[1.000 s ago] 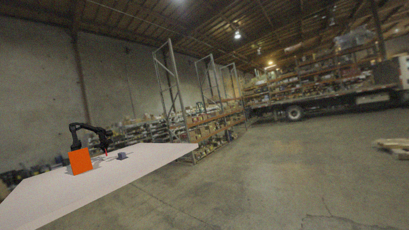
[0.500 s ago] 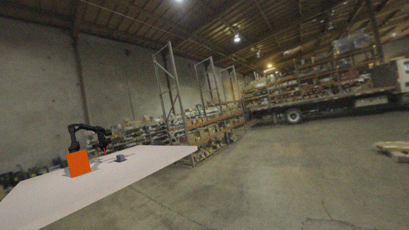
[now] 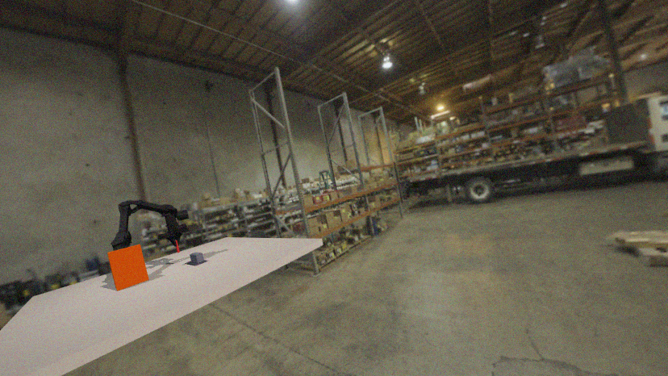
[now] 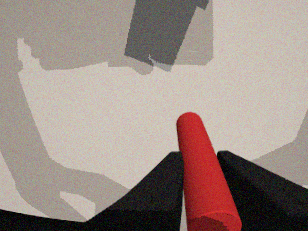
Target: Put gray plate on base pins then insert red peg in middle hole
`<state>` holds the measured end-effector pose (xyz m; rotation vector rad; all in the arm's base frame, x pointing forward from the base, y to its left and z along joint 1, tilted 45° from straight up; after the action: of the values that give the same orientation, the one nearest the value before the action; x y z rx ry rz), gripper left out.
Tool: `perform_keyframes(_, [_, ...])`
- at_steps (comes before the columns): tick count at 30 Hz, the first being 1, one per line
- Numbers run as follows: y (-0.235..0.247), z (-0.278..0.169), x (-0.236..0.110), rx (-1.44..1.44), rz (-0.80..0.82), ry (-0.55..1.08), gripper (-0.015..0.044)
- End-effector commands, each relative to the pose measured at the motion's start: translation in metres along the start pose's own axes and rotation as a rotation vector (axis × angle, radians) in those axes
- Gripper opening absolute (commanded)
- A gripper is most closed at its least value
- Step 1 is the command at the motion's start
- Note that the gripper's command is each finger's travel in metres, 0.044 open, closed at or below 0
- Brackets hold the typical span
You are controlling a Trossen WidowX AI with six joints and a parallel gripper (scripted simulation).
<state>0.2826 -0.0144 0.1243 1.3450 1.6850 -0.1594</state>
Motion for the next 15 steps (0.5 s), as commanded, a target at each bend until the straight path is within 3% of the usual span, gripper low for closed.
perform_keyframes(1, [-0.001,0.013,0.000,-0.002,-0.007,-0.001,0.0000])
perform_keyframes(15, [-0.004,0.055,-0.001,-0.011,-0.010,-0.006,0.0000])
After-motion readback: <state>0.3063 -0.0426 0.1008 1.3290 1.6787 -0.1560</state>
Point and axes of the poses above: the point midway between the two fingers, 35 mm back from their tips, its own x axis out along the fingers, its own y axis across the jaws, z = x × y, the point moved 9 cm from there along -x, back along the fingers, and after that the axes turned 10 degrees about -x, right-handed, at the moved point
